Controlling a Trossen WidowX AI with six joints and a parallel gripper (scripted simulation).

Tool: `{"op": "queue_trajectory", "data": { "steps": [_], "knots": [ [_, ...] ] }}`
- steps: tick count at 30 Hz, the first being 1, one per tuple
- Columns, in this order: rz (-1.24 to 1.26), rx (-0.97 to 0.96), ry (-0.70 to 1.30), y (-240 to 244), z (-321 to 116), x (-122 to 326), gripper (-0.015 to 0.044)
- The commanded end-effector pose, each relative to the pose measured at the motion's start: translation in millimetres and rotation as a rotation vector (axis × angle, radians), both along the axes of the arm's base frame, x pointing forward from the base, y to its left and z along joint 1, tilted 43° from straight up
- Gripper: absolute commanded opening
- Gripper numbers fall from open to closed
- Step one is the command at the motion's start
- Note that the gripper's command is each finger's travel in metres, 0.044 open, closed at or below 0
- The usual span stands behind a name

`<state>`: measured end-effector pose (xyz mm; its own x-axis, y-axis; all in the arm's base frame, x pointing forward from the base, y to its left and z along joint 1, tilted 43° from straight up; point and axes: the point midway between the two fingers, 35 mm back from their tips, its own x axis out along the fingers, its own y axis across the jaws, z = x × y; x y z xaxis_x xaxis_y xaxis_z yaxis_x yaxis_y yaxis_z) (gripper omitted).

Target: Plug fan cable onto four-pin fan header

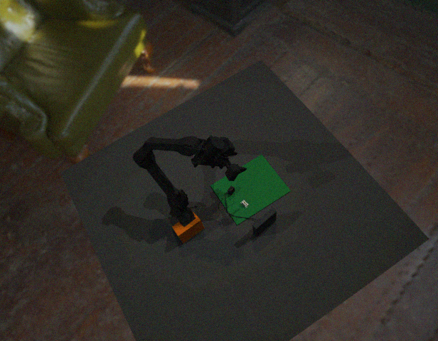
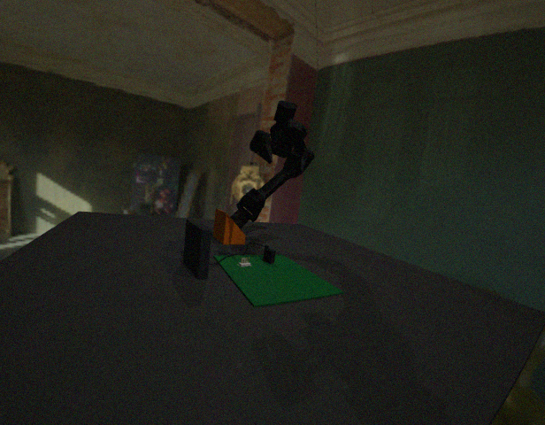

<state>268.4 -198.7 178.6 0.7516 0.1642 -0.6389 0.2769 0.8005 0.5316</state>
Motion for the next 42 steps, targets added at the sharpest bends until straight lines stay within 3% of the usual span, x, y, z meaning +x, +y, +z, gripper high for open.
{"op": "queue_trajectory", "data": {
  "steps": [1, 7, 25, 35, 42],
  "knots": [
    [0.554, 0.053, 0.28, 60, -56, -6, 0.044],
    [0.881, 0.141, 0.357, 92, -66, -19, 0.044],
    [0.881, 0.141, 0.357, 93, -68, -18, 0.044],
    [0.882, 0.142, 0.354, 158, -138, -10, 0.044],
    [0.882, 0.143, 0.353, 159, -139, -10, 0.044]
  ]
}}
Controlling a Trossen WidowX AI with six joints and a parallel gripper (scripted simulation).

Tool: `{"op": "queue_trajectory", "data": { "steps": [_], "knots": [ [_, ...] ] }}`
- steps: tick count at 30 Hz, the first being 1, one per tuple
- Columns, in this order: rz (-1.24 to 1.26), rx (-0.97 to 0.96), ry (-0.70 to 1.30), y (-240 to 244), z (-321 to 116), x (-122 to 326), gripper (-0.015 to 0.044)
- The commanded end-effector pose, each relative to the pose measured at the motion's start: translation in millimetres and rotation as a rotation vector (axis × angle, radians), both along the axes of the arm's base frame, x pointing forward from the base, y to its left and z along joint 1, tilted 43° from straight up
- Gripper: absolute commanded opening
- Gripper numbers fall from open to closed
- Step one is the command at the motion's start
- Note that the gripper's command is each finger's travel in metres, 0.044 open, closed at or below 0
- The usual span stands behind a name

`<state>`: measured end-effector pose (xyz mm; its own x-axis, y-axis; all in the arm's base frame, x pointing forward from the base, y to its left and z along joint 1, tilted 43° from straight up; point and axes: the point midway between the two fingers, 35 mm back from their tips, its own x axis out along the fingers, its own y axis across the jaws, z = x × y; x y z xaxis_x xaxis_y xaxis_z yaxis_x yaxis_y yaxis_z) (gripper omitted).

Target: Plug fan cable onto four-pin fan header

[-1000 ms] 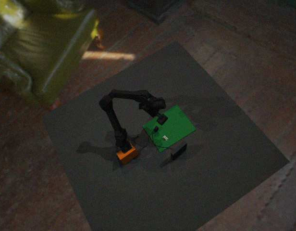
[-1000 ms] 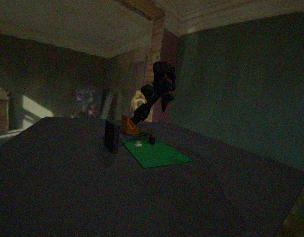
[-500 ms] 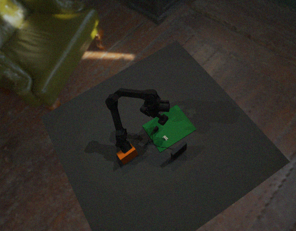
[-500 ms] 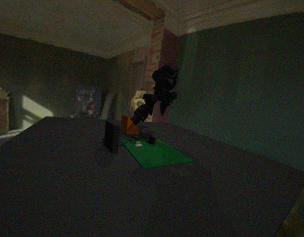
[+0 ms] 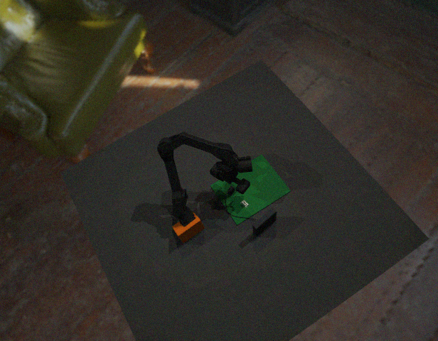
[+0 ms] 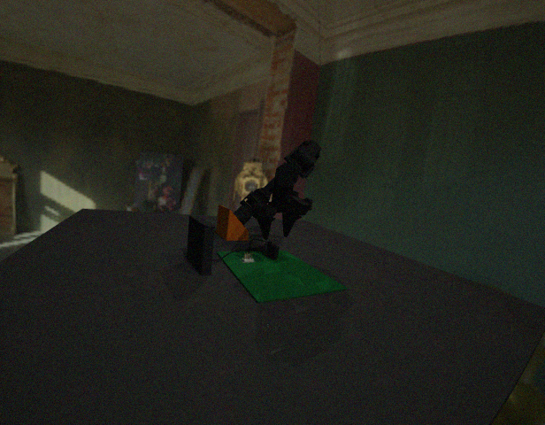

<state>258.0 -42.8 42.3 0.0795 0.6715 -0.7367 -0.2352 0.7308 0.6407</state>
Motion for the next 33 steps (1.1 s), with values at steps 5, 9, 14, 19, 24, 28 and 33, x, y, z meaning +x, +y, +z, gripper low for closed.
{"op": "queue_trajectory", "data": {
  "steps": [5, 9, 14, 19, 24, 28, 33],
  "knots": [
    [-0.009, 0.002, -0.004, 6, -6, 1, 0.044],
    [-0.009, 0.001, -0.004, 10, -11, 2, 0.044],
    [-0.009, 0.001, -0.004, 16, -17, 3, 0.044],
    [-0.009, 0.002, -0.004, 21, -23, 4, 0.044],
    [-0.009, 0.002, -0.004, 27, -29, 4, 0.044],
    [-0.009, 0.003, -0.004, 31, -33, 5, 0.044],
    [-0.009, 0.004, -0.004, 37, -39, 5, 0.044]
  ]
}}
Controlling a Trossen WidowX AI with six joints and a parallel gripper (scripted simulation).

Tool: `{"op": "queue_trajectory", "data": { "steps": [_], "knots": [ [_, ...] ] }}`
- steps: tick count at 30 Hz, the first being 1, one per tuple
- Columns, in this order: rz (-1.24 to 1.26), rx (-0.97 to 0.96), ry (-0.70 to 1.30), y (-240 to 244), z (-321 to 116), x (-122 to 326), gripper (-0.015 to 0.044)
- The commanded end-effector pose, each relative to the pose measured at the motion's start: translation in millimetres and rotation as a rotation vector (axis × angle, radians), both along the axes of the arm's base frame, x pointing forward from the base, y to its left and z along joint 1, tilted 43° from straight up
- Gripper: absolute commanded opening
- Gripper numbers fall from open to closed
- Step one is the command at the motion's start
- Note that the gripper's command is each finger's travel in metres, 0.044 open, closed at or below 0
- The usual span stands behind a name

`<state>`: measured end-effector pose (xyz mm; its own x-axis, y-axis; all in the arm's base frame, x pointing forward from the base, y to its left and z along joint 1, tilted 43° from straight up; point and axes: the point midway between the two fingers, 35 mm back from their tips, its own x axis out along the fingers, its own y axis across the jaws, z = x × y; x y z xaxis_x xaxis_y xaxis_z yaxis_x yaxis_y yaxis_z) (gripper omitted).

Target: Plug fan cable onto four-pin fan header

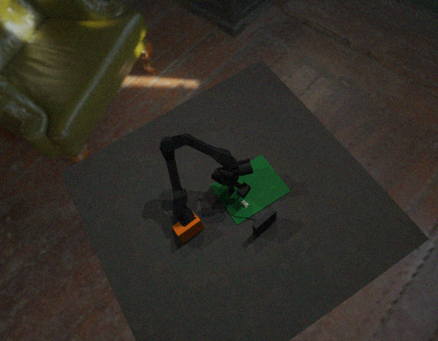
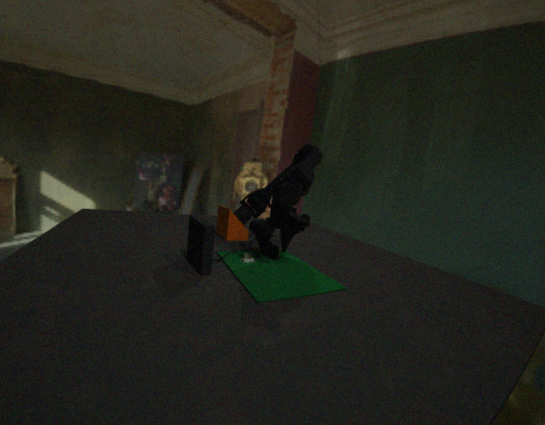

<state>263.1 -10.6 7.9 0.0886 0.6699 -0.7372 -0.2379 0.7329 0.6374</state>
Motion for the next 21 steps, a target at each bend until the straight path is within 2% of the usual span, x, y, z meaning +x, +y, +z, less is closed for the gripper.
{"op": "queue_trajectory", "data": {
  "steps": [1, 4, 21],
  "knots": [
    [-0.005, 0.006, 0.004, 5.2, -4.7, -0.4, 0.044],
    [-0.005, 0.006, 0.004, 5.4, -4.8, -0.4, 0.044],
    [0.001, 0.001, 0.001, 3.4, -3.2, -0.3, 0.0]
  ]
}}
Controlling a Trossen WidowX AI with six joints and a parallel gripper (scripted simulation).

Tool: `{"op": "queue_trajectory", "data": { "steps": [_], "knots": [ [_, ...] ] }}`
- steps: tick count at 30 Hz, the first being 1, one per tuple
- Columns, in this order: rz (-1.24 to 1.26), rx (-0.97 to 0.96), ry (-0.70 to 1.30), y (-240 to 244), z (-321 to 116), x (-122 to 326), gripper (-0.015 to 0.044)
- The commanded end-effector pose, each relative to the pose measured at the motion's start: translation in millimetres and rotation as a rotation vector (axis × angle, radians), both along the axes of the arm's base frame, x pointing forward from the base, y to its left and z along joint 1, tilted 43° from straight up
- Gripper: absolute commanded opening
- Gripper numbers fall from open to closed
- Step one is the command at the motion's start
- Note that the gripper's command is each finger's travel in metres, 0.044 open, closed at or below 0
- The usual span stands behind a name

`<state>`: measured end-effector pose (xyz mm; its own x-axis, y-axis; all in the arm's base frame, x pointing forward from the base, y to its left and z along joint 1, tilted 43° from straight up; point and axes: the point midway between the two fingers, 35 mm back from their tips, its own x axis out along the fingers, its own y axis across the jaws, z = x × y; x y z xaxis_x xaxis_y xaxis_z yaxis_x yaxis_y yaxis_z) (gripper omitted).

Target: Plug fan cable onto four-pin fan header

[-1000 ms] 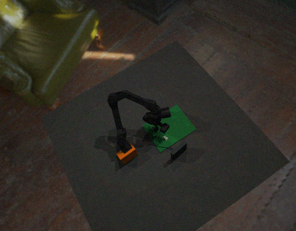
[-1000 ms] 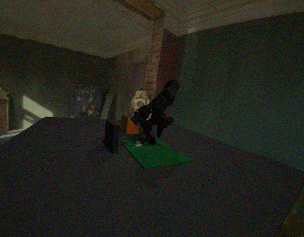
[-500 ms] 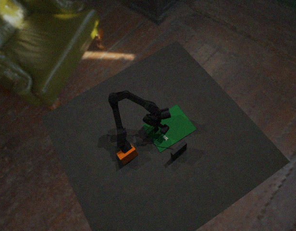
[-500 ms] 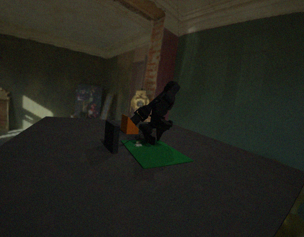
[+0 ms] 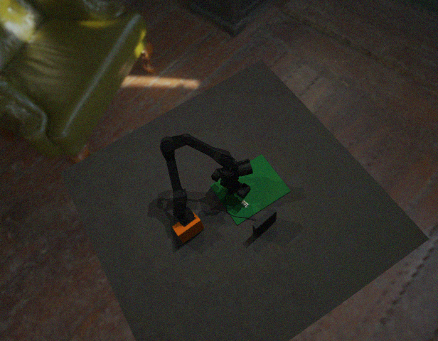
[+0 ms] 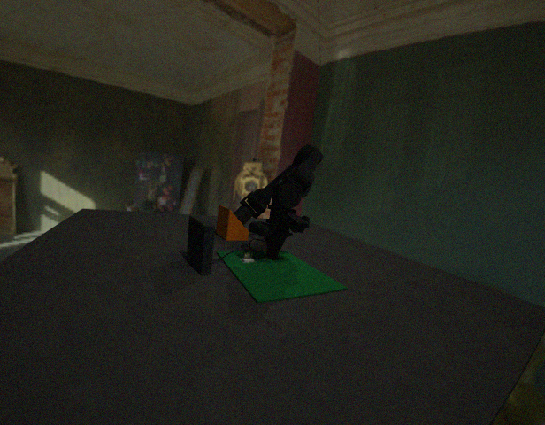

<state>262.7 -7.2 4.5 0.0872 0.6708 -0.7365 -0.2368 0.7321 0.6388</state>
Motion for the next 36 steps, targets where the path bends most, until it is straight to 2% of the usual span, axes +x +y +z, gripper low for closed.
{"op": "queue_trajectory", "data": {
  "steps": [1, 4, 8, 16, 36],
  "knots": [
    [0.001, 0.0, 0.0, 0, 0, 0, 0.0],
    [0.0, 0.0, 0.0, -2, 2, 0, 0.0],
    [-0.005, 0.002, 0.003, -32, 34, -4, 0.0],
    [0.011, 0.0, -0.012, -35, 34, -3, 0.0],
    [0.509, -0.065, -0.464, -69, 5, 0, 0.0]
  ]
}}
